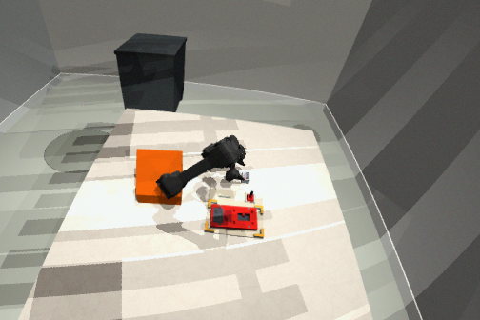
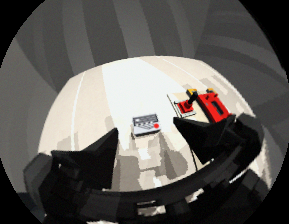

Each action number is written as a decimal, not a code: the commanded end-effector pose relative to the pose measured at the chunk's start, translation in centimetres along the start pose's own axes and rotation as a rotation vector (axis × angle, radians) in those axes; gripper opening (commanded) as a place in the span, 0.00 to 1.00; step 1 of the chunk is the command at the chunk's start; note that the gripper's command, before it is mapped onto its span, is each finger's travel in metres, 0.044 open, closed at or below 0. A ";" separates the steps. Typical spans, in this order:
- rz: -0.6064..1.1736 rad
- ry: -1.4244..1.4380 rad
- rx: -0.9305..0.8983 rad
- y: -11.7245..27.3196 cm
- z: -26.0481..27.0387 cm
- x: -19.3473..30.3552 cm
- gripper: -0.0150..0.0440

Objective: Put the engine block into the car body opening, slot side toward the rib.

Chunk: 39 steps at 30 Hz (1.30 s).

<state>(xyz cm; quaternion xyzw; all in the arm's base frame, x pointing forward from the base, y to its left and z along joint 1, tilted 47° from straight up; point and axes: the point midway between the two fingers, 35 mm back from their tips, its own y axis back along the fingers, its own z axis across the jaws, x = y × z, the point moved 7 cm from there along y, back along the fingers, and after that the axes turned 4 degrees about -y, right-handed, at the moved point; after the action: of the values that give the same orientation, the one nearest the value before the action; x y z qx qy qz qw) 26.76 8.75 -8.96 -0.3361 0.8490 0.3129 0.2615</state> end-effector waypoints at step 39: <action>0.374 -0.826 0.007 -3.3 4.5 -6.7 1.00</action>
<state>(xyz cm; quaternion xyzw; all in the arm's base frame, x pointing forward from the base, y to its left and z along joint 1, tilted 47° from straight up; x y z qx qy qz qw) 34.08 12.76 -8.95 -0.0525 0.7291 0.4596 0.5044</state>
